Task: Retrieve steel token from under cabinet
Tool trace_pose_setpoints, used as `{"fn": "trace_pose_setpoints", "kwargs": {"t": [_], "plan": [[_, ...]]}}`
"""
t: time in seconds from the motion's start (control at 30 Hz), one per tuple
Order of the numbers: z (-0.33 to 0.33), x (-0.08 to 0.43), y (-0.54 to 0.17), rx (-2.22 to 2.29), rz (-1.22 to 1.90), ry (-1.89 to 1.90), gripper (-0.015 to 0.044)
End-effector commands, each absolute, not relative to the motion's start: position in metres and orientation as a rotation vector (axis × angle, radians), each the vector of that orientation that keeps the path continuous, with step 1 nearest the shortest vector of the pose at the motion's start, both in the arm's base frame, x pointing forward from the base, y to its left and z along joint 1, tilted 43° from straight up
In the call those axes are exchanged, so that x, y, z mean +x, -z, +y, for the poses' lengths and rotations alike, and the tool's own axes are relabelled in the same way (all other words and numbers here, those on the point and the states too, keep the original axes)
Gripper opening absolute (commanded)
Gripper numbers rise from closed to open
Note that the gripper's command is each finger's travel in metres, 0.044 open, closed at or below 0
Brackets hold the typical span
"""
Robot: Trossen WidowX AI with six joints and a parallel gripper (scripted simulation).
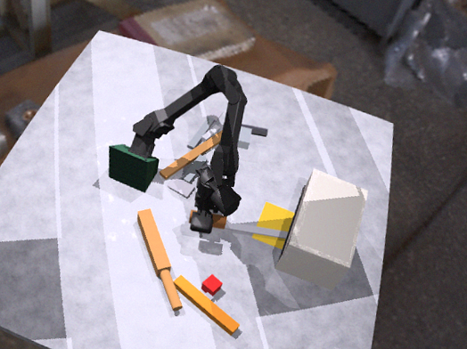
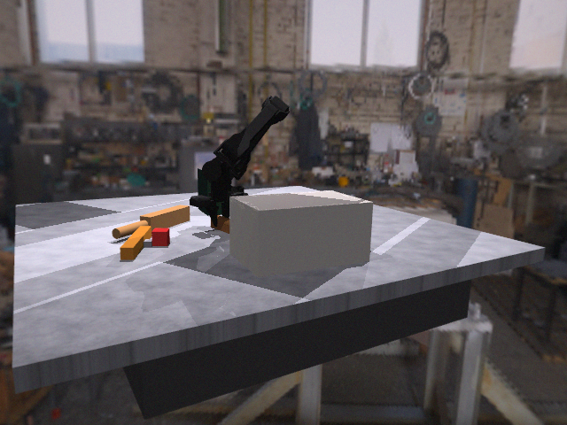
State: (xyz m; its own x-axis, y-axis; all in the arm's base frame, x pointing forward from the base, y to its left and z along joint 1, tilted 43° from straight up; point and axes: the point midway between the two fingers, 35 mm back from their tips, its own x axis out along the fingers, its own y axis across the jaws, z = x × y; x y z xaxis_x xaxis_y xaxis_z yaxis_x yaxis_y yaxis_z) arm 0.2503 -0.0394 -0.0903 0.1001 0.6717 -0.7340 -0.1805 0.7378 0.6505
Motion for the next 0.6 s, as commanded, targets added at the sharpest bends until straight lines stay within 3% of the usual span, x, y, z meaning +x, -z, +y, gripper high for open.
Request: {"fn": "trace_pose_setpoints", "kwargs": {"t": [0.0, 0.57], "plan": [[-0.039, 0.239, 0.093, 0.457, 1.336, -0.664, 0.0], [-0.043, 0.233, 0.095, 0.435, 1.325, -0.677, 0.0]]}}
